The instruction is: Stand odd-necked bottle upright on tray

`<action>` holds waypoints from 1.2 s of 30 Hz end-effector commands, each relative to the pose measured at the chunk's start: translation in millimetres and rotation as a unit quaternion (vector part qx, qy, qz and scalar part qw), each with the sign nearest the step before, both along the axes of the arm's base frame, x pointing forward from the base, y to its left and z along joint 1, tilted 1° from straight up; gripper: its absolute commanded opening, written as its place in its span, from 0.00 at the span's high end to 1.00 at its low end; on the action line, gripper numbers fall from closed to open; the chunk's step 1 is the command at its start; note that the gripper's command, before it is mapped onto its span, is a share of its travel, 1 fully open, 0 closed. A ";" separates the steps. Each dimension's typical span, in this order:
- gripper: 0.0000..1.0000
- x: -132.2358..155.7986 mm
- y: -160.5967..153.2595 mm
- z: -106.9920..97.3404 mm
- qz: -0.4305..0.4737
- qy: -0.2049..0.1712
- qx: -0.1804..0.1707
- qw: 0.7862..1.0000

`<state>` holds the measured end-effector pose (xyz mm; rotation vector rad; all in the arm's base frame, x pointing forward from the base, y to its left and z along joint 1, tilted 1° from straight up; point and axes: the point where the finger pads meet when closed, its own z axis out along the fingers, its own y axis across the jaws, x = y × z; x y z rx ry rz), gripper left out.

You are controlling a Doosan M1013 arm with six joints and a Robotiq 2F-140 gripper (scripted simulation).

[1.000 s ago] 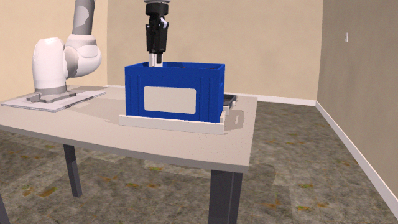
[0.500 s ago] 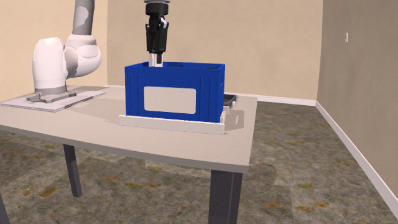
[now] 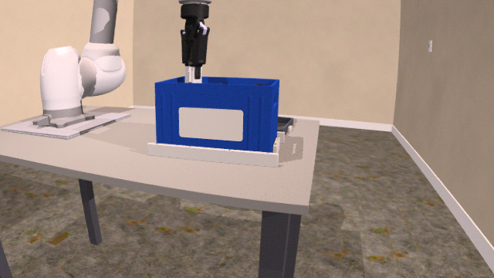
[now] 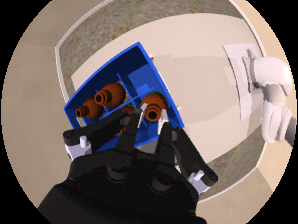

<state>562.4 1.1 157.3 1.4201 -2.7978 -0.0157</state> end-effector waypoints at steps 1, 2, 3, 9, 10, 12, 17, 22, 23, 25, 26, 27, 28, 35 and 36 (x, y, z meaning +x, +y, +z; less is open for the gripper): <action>1.00 -0.1 0.0 -0.1 0.000 0.000 0.000 1.000; 1.00 -0.1 0.0 -0.1 0.000 0.000 0.000 1.000; 1.00 -0.1 0.0 -0.1 0.000 0.000 0.000 1.000; 1.00 -0.1 0.0 -0.1 0.000 0.000 0.000 1.000; 1.00 -0.1 0.0 -0.1 0.000 0.000 0.000 1.000; 1.00 -0.1 0.0 -0.1 0.000 0.000 0.000 1.000; 0.62 -0.1 0.0 -0.1 0.000 0.000 0.000 1.000; 0.62 -0.1 0.0 -0.1 0.000 0.000 0.000 1.000; 0.62 -0.1 0.0 -0.1 0.000 0.000 0.000 1.000; 0.62 -0.1 0.0 -0.1 0.000 0.000 0.000 1.000; 0.62 -0.1 0.0 -0.1 0.000 0.000 0.000 1.000; 0.62 -0.1 0.0 -0.1 0.000 0.000 0.000 1.000; 0.62 -0.1 0.0 -0.1 0.000 0.000 0.000 1.000; 0.62 -0.1 0.0 -0.1 0.000 0.000 0.000 1.000; 0.62 -0.1 0.0 -0.1 0.000 0.000 0.000 1.000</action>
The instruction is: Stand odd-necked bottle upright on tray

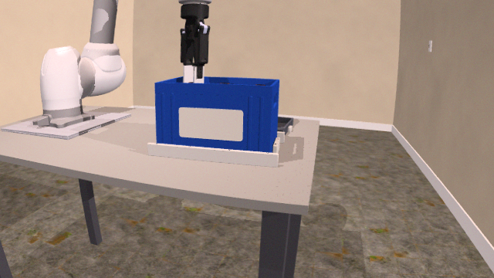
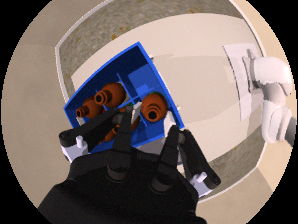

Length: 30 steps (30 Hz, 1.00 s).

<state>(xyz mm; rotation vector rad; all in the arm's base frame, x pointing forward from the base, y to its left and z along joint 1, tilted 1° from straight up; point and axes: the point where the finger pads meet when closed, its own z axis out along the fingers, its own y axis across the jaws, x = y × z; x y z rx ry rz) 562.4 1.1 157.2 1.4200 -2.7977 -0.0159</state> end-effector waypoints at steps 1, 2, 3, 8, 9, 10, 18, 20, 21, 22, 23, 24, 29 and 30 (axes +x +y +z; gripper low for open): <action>0.62 0.0 0.0 0.1 0.000 0.000 0.000 1.000; 0.62 0.0 0.0 0.1 0.000 0.000 0.000 1.000; 0.62 0.0 0.0 0.1 0.000 0.000 0.000 1.000; 0.62 0.0 0.0 0.1 0.000 0.000 0.000 1.000; 0.62 0.0 0.0 0.1 0.000 0.000 0.000 1.000; 0.62 0.0 0.0 0.1 0.000 0.000 0.000 1.000; 0.62 0.0 0.0 0.6 0.000 0.000 0.000 1.000; 0.62 0.0 0.0 0.6 0.000 0.000 0.000 1.000; 0.62 0.0 0.0 1.0 0.000 0.000 0.000 1.000; 0.62 0.0 0.0 1.7 0.000 0.000 0.000 1.000; 0.62 0.0 0.0 2.6 0.000 0.000 0.000 1.000; 0.62 0.0 0.0 3.6 0.000 0.000 0.000 1.000; 0.62 0.1 -0.1 12.6 0.000 0.000 0.000 1.000; 0.62 0.1 -0.1 15.1 0.000 0.000 0.000 1.000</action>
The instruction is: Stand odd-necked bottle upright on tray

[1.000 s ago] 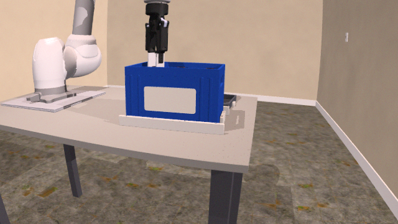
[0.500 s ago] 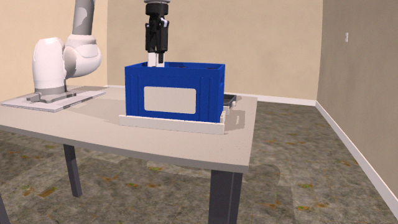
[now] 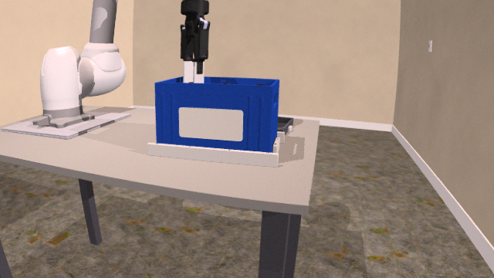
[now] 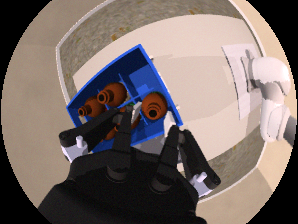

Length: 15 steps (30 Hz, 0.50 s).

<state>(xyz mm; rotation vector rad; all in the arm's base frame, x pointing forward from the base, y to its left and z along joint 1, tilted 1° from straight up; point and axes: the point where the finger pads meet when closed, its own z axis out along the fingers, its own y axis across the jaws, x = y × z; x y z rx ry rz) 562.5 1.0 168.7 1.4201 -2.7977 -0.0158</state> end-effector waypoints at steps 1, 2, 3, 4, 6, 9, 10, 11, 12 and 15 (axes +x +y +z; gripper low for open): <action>0.62 0.0 0.0 6.3 0.000 0.000 0.000 1.000; 0.62 0.1 0.0 9.2 0.000 0.000 0.000 1.000; 0.62 0.1 -0.1 12.2 0.000 0.000 0.000 1.000; 0.62 0.1 -0.1 15.4 0.000 0.000 0.000 1.000; 0.62 0.1 -0.1 18.7 0.000 0.000 0.000 1.000; 0.62 0.2 -0.2 25.7 0.000 0.000 0.000 1.000; 0.62 0.2 -0.2 29.2 0.000 0.000 0.000 1.000; 0.62 0.3 -0.2 32.8 0.000 0.000 0.000 1.000; 0.62 0.3 -0.2 36.3 0.000 0.000 0.000 1.000; 0.62 0.4 -0.3 46.6 0.000 0.000 0.000 1.000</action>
